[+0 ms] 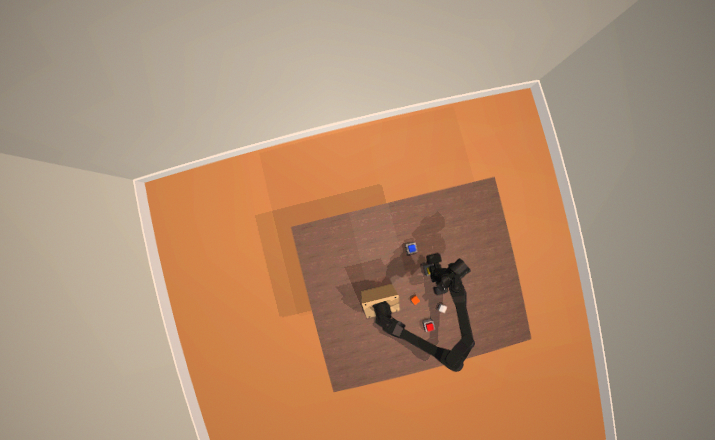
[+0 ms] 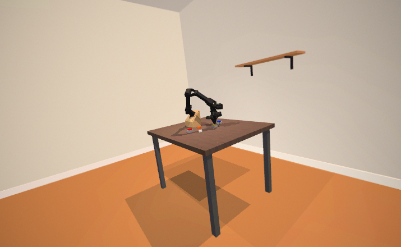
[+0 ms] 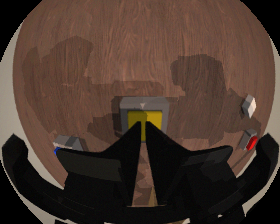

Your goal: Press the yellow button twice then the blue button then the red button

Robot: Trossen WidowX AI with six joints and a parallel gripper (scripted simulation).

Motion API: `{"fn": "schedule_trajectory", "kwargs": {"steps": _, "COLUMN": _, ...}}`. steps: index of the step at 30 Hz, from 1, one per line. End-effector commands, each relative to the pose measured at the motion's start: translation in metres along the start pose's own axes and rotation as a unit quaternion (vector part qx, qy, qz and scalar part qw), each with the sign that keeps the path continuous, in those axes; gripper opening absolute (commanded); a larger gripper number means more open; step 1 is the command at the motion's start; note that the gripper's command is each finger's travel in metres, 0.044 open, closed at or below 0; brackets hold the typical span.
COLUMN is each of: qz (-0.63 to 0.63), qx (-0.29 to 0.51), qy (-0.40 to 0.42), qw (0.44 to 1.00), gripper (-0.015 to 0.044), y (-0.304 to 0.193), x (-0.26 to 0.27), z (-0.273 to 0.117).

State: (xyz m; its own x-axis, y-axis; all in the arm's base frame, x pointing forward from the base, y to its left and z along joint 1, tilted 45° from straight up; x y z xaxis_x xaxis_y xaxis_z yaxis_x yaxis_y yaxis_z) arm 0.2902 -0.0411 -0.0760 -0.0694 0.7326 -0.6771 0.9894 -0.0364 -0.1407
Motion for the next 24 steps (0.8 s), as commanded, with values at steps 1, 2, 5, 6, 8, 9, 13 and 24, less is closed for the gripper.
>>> {"fn": "schedule_trajectory", "kwargs": {"steps": 1, "qz": -0.005, "qx": 0.004, "qy": -0.003, "qw": 1.0, "gripper": 0.002, "y": -0.003, "x": 0.0, "z": 0.002}}
{"fn": "schedule_trajectory", "kwargs": {"steps": 2, "qz": -0.005, "qx": 0.004, "qy": -0.003, "qw": 1.0, "gripper": 0.002, "y": -0.003, "x": 0.0, "z": 0.002}}
{"fn": "schedule_trajectory", "kwargs": {"steps": 5, "qz": -0.005, "qx": 0.004, "qy": -0.003, "qw": 1.0, "gripper": 0.002, "y": -0.003, "x": 0.0, "z": 0.002}}
{"fn": "schedule_trajectory", "kwargs": {"steps": 6, "qz": -0.005, "qx": 0.004, "qy": -0.003, "qw": 1.0, "gripper": 0.002, "y": -0.003, "x": 0.0, "z": 0.002}}
{"fn": "schedule_trajectory", "kwargs": {"steps": 8, "qz": -0.005, "qx": 0.004, "qy": -0.003, "qw": 1.0, "gripper": 0.002, "y": -0.003, "x": 0.0, "z": 0.002}}
{"fn": "schedule_trajectory", "kwargs": {"steps": 9, "qz": -0.005, "qx": 0.004, "qy": -0.003, "qw": 1.0, "gripper": 0.002, "y": -0.003, "x": 0.0, "z": 0.002}}
{"fn": "schedule_trajectory", "kwargs": {"steps": 13, "qz": -0.001, "qx": 0.001, "qy": 0.0, "qw": 1.0, "gripper": 0.002, "y": -0.001, "x": 0.0, "z": -0.002}}
{"fn": "schedule_trajectory", "kwargs": {"steps": 24, "qz": -0.006, "qx": 0.003, "qy": -0.001, "qw": 1.0, "gripper": 0.002, "y": -0.002, "x": 0.001, "z": -0.091}}
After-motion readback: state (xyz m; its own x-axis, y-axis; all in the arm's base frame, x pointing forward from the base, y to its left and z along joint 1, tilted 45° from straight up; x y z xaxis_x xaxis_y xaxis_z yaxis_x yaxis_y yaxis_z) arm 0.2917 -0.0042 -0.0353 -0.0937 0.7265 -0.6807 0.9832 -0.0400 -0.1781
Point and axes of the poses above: the point midway between the two fingers, 35 mm back from their tips, its own z axis out along the fingers, its own x axis across the jaws, y = z × x, the point moved 3 cm from there along -z, back along the fingers, and after that the axes turned 14 degrees about -z, right-handed, at the moved point
